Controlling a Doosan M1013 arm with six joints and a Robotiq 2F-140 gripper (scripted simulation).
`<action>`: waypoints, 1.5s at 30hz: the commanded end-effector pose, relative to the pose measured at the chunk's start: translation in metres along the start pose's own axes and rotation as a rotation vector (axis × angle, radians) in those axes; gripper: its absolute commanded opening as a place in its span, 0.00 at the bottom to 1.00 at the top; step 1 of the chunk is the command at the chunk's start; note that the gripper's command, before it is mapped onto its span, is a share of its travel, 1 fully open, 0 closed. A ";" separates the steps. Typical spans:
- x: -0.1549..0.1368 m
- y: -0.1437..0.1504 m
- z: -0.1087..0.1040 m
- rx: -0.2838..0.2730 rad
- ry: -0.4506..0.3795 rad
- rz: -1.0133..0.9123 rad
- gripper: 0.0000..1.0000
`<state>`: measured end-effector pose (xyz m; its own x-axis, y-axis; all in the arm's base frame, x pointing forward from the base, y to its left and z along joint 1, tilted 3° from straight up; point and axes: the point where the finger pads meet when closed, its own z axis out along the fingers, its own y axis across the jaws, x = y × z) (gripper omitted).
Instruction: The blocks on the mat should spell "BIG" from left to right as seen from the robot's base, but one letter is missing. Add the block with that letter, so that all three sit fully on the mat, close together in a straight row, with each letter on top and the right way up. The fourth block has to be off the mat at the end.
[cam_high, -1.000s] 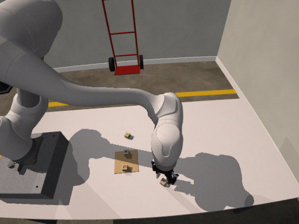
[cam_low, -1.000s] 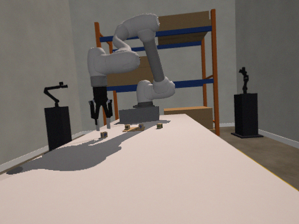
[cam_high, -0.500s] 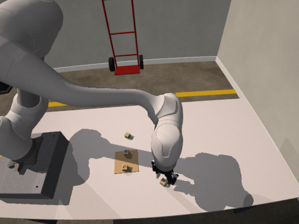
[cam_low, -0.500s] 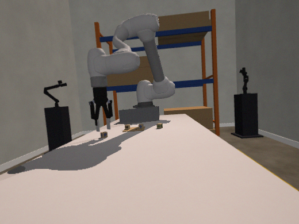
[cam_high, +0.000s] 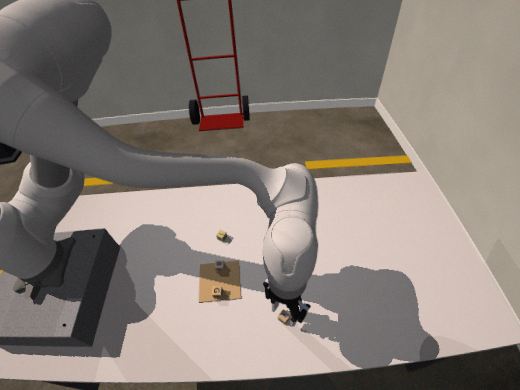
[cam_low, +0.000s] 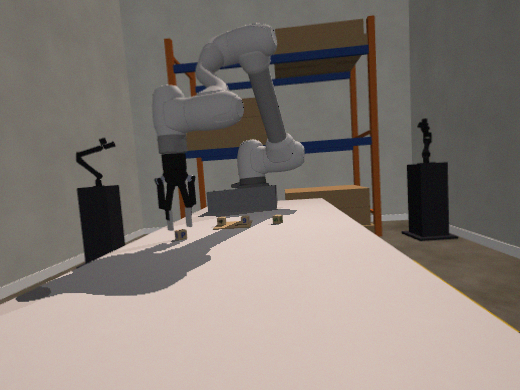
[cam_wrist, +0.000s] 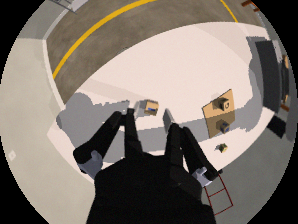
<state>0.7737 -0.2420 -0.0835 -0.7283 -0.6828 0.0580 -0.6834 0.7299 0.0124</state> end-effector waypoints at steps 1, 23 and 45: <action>0.000 0.000 0.005 0.000 0.000 0.000 0.40; 0.000 0.000 0.032 0.000 0.000 0.000 0.40; 0.000 0.000 0.032 0.000 0.000 0.000 0.28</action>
<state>0.7721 -0.2429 -0.1155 -0.7283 -0.6828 0.0580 -0.6834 0.7299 0.0124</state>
